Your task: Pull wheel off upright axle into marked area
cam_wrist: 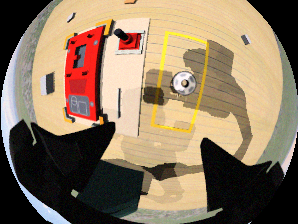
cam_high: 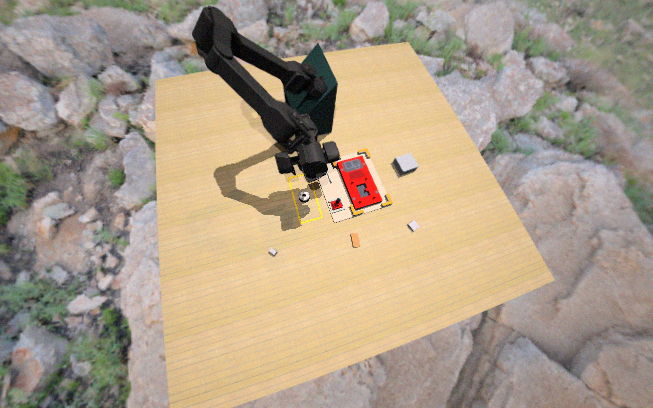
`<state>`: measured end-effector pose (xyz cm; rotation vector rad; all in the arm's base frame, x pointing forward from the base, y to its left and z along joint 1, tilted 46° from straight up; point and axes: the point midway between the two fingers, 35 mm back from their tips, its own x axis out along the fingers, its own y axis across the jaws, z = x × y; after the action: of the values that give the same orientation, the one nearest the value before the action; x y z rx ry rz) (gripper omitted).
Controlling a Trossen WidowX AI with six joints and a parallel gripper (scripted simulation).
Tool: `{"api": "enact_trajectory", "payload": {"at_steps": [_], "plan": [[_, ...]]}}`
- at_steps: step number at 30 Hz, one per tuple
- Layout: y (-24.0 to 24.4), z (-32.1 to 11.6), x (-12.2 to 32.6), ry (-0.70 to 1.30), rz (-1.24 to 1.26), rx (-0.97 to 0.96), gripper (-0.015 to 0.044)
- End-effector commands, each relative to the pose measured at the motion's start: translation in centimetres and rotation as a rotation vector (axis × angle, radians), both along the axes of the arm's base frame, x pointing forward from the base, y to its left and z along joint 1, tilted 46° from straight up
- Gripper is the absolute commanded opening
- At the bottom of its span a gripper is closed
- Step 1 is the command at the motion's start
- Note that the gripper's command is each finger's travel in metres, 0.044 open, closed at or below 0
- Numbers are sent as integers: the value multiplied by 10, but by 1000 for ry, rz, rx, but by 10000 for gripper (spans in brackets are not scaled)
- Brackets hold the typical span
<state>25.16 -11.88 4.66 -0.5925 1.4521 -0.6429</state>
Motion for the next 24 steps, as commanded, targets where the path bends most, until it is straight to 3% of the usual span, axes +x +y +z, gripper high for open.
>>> {"api": "enact_trajectory", "payload": {"at_steps": [1, 24], "plan": [[14, 0, -27, 5, -7, -10, 440], [17, 0, -33, 5, -7, -12, 440]]}}
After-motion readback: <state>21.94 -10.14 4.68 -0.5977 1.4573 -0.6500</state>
